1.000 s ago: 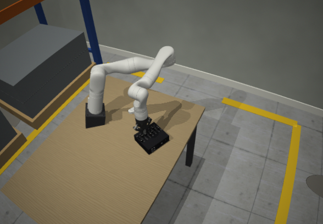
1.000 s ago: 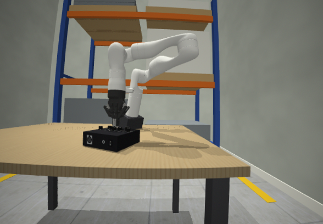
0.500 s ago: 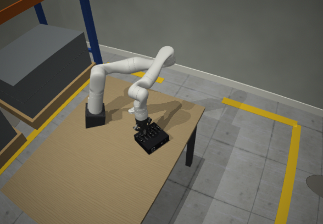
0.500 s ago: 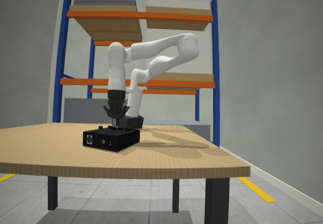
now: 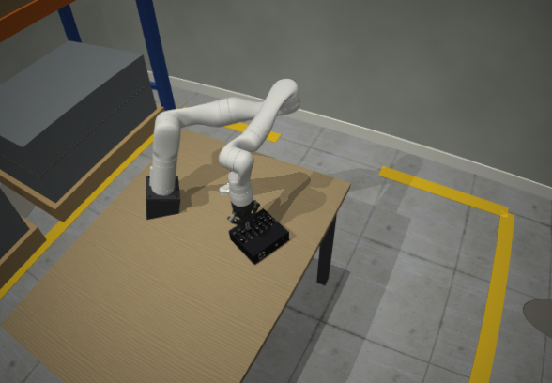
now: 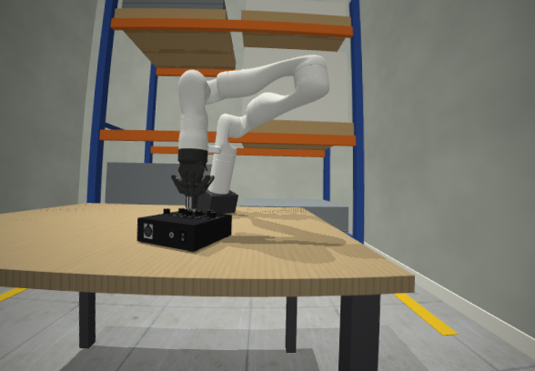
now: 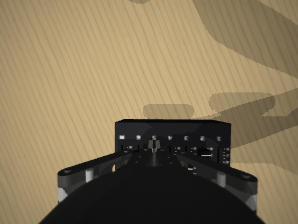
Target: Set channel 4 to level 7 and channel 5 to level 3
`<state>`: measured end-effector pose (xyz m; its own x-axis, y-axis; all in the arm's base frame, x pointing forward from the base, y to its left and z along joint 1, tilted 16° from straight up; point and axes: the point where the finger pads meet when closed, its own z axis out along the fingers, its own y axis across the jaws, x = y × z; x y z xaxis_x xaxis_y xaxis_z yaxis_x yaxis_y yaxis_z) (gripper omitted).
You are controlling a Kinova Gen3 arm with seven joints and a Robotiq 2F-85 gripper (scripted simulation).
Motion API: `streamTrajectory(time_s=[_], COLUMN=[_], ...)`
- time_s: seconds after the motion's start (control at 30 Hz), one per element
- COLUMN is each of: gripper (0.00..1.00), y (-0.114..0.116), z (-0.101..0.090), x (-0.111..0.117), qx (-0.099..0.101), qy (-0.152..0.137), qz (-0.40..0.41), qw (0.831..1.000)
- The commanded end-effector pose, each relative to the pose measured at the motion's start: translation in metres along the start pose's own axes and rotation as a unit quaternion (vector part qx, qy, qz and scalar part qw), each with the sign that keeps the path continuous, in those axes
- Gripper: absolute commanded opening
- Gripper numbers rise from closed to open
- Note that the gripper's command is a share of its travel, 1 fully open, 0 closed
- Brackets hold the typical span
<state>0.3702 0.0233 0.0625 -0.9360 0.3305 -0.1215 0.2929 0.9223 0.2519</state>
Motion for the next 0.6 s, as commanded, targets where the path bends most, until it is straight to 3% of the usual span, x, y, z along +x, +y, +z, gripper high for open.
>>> streamTrajectory(time_s=[0.0,0.57], gripper=[0.00,0.00], y=[-0.0002,-0.0002], z=[-0.0005,-0.0005], x=[-0.0010,0.0032], qx=[0.000,0.000], qy=[-0.001,-0.001], qz=[0.000,0.000], qw=[1.000,1.000])
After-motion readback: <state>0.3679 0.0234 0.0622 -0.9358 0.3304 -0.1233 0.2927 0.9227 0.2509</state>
